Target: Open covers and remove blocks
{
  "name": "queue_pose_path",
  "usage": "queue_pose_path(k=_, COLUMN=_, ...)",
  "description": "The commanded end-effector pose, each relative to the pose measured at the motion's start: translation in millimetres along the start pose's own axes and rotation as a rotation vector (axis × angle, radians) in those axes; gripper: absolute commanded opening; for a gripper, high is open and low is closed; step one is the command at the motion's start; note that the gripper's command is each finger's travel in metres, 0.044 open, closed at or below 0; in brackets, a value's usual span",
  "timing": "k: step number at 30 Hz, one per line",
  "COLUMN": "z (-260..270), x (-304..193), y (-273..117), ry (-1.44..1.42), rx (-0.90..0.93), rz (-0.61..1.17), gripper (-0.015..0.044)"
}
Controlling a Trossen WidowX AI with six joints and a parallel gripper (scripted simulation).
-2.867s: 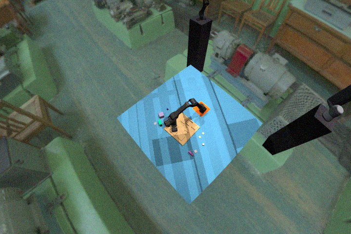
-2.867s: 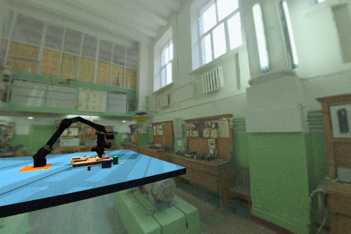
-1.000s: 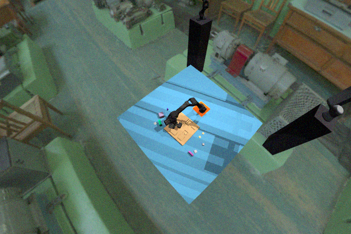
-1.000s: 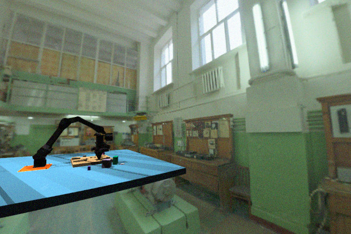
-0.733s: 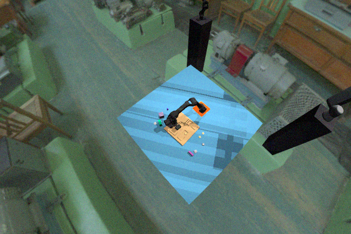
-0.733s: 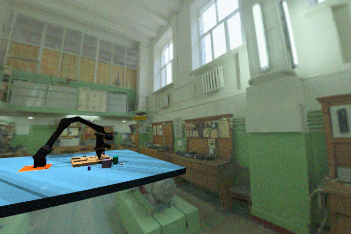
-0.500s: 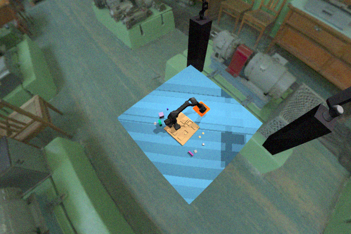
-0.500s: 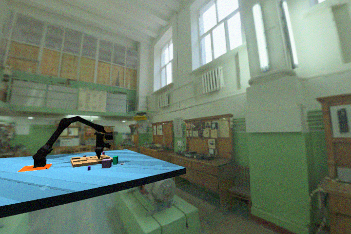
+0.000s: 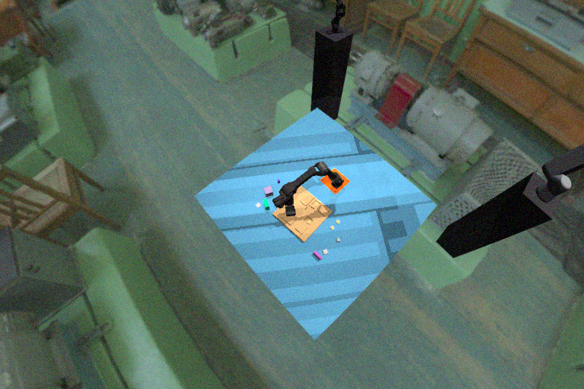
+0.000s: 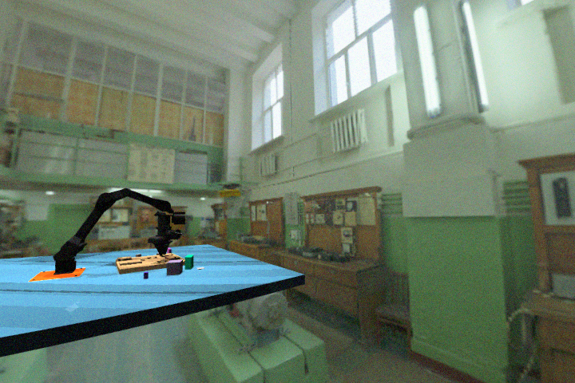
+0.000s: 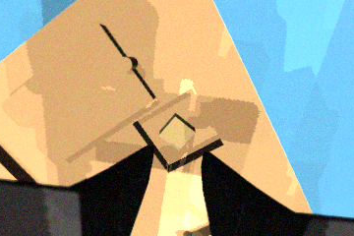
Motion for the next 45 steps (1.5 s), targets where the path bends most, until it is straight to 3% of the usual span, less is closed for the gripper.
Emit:
queue_pose_path(k=1, z=0.4, x=0.4, y=-6.7, ry=0.107, rx=0.001, rz=-0.003, gripper=0.0144)
queue_pose_path(k=16, z=0.5, x=-1.2, y=-28.7, ry=0.542, rx=0.001, rz=-0.004, gripper=0.0144)
queue_pose_path(k=45, z=0.8, x=-0.7, y=-18.6, ry=0.810, rx=0.002, rz=-0.004, gripper=0.0144)
Point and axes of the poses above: the point midway between the two fingers, 35 mm back from their tips, its own y axis out along the fingers, its own z axis across the jaws, x = y × z, the point moved 2 cm from there along -y, back along the fingers, and after that the axes turned 10 degrees about y, right-handed, at the moved point
